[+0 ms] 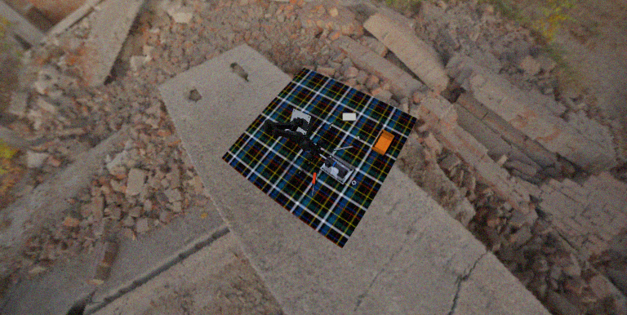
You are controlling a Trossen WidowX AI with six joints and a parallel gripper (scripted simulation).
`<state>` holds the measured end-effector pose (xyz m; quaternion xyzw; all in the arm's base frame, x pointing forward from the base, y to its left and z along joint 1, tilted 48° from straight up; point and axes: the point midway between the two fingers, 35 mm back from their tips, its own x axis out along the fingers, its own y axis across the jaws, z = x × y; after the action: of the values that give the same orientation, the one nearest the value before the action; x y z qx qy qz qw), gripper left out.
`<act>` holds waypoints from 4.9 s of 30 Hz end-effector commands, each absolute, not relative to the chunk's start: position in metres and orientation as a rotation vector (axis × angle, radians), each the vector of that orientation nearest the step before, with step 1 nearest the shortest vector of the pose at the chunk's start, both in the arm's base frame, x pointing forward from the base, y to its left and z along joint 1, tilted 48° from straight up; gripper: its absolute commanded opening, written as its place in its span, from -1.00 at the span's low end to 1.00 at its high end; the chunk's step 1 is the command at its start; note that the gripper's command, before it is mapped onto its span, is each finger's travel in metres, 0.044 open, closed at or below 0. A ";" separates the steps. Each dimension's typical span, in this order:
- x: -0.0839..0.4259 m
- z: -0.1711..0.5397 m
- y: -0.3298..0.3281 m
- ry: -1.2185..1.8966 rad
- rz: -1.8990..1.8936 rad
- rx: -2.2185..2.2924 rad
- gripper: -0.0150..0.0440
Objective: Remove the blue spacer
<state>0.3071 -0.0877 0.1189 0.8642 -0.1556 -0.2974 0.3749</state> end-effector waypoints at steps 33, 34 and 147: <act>0.302 0.119 -0.088 -0.400 -0.760 2.209 -0.49; 0.302 0.119 -0.088 -0.400 -0.760 2.209 -0.49; 0.288 0.118 -0.089 -0.400 -0.760 2.209 -0.49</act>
<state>0.2893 -0.0886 0.1169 0.8638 -0.1554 -0.2982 0.3753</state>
